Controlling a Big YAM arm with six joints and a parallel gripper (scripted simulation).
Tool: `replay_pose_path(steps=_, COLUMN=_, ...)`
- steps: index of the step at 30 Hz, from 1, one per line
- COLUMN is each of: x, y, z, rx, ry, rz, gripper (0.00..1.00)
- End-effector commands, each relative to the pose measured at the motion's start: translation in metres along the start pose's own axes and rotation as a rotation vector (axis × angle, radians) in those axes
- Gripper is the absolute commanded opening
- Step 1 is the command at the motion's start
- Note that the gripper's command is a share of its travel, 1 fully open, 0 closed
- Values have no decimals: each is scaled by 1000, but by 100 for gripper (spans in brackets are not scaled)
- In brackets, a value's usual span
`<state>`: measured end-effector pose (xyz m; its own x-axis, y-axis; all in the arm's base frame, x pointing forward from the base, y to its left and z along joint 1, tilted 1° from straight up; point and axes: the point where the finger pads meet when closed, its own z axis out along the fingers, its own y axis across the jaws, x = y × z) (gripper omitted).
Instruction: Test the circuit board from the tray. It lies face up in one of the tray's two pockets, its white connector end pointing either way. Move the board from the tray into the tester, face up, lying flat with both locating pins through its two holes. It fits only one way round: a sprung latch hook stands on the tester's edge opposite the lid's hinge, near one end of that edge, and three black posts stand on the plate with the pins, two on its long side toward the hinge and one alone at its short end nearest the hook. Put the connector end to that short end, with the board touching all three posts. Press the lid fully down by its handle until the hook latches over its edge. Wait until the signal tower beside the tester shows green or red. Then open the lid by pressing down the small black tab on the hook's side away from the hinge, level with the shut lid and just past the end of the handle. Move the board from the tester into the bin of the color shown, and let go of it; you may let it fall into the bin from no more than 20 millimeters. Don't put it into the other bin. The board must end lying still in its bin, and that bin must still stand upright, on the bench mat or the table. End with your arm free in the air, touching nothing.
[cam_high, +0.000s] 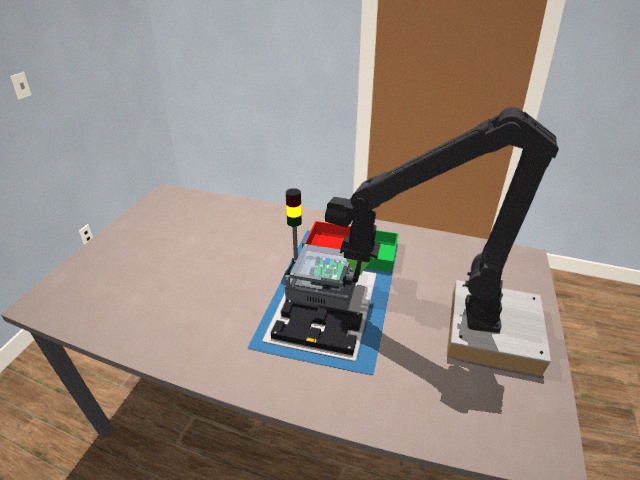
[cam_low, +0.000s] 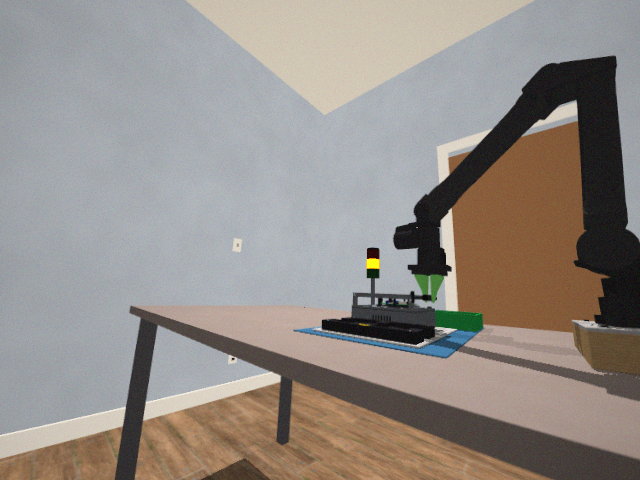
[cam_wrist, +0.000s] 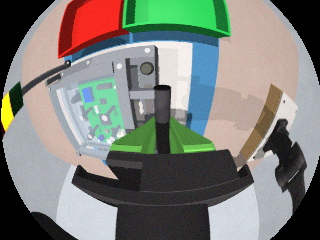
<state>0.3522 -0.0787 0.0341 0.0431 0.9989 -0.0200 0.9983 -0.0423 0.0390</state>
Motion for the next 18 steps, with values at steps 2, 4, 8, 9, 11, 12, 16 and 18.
replay_pose_path(steps=2, x=-1, y=1, z=32, rx=19, ry=6, rz=-2, gripper=0)
replay_pose_path(steps=4, x=-1, y=1, z=32, rx=19, ry=6, rz=-2, gripper=0)
replay_pose_path(steps=8, x=-1, y=1, z=32, rx=19, ry=6, rz=-2, gripper=0)
replay_pose_path(steps=9, x=-1, y=1, z=32, rx=19, ry=6, rz=-2, gripper=0)
replay_pose_path(steps=11, x=-1, y=1, z=32, rx=19, ry=6, rz=-2, gripper=0)
replay_pose_path(steps=12, x=-1, y=1, z=32, rx=19, ry=6, rz=-2, gripper=0)
replay_pose_path(steps=16, x=-2, y=1, z=32, rx=19, ry=5, rz=-2, gripper=48)
replay_pose_path(steps=18, x=-2, y=9, z=28, rx=5, ry=3, rz=-2, gripper=48)
